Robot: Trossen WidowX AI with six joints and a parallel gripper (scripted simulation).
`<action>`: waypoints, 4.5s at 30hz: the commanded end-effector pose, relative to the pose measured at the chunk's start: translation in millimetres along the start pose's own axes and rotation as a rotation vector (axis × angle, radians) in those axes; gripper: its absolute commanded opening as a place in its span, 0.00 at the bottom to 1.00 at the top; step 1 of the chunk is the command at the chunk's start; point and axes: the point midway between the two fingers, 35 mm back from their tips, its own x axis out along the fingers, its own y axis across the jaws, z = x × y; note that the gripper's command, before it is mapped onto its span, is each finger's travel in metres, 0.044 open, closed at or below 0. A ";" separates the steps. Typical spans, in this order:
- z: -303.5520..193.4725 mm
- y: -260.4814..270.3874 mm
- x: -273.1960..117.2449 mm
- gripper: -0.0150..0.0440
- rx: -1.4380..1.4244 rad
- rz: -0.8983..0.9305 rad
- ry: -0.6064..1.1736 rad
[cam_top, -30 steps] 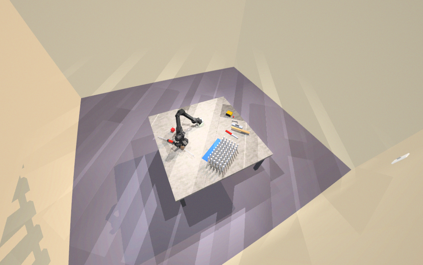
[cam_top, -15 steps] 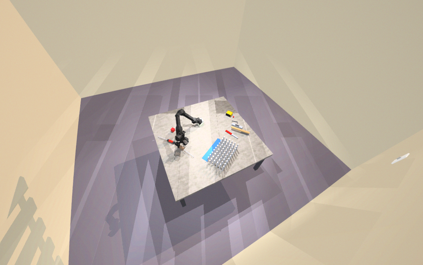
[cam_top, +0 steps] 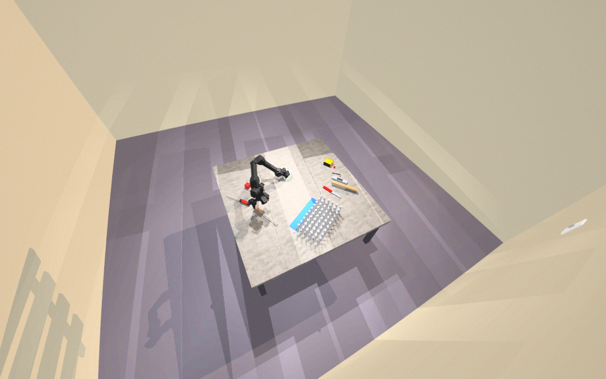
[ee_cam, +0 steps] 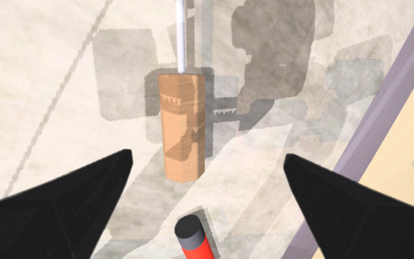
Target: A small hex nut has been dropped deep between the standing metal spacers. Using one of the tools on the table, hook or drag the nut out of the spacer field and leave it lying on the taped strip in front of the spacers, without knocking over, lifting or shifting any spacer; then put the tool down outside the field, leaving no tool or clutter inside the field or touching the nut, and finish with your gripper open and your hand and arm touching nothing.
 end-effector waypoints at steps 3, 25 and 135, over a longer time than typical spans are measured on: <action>-0.6 0.1 0.0 1.00 0.002 0.001 0.006; -8.4 -6.4 0.9 1.00 0.014 0.183 -0.327; 4.6 -34.6 -63.8 0.25 0.020 0.195 -0.326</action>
